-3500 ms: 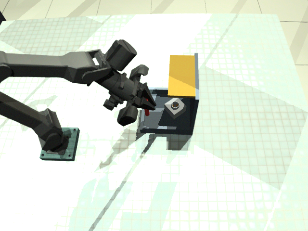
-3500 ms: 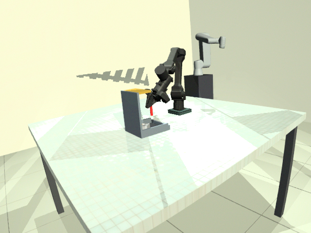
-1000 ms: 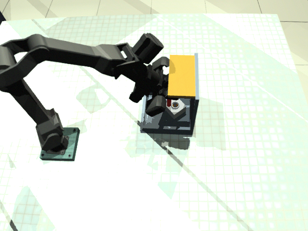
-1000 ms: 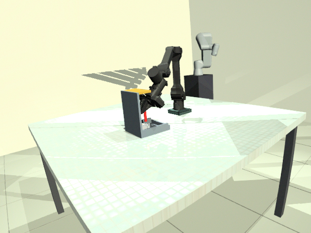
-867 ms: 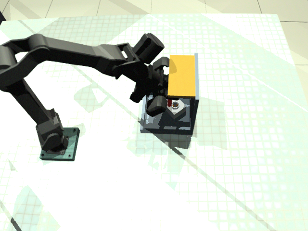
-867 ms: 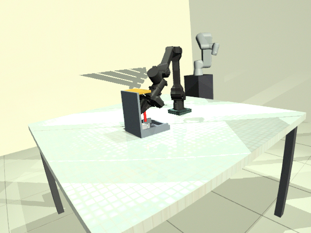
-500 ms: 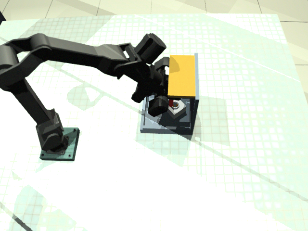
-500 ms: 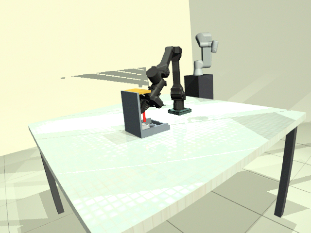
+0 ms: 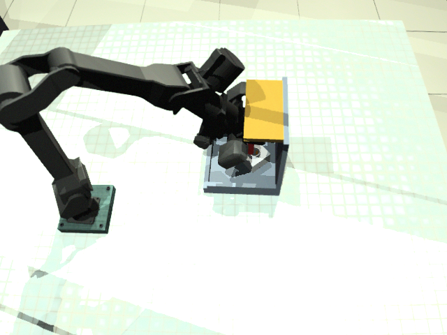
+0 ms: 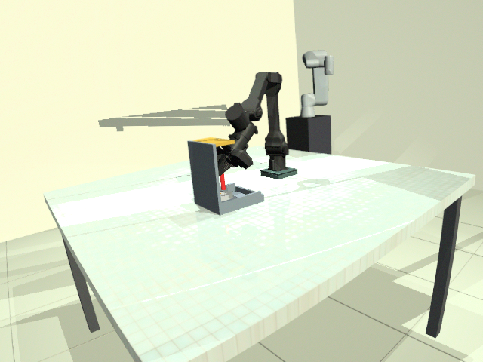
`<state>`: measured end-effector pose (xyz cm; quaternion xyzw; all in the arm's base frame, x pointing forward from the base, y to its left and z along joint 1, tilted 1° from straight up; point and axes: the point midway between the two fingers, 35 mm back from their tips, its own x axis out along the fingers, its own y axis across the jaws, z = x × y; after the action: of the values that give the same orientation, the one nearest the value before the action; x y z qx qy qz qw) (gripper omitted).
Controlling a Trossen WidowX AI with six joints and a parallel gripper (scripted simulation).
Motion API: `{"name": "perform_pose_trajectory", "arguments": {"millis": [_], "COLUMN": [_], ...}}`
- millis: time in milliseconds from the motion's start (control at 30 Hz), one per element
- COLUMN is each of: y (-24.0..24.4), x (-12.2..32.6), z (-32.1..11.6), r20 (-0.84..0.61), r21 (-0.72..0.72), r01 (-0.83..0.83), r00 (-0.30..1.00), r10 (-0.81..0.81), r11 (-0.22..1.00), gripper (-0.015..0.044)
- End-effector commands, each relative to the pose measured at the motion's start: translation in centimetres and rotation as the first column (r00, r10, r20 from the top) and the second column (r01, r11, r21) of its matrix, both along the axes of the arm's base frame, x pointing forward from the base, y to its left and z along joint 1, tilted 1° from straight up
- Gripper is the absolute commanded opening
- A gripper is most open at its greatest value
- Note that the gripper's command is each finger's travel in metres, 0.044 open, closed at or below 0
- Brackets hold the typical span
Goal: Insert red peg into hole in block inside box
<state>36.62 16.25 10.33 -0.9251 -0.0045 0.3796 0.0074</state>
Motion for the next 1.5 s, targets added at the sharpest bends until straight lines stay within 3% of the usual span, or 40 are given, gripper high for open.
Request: {"name": "perform_pose_trajectory", "arguments": {"millis": [0,1467], "y": [0.2,0.7], "x": [0.3,0.9], "z": [0.3,-2.0], "r20": [0.006,0.006], "r21": [0.004,0.004], "r01": [-0.006,-0.006], "r00": [1.0,1.0], "r10": [0.006,0.006], "r11": [1.0,1.0], "gripper": [0.0,0.0]}}
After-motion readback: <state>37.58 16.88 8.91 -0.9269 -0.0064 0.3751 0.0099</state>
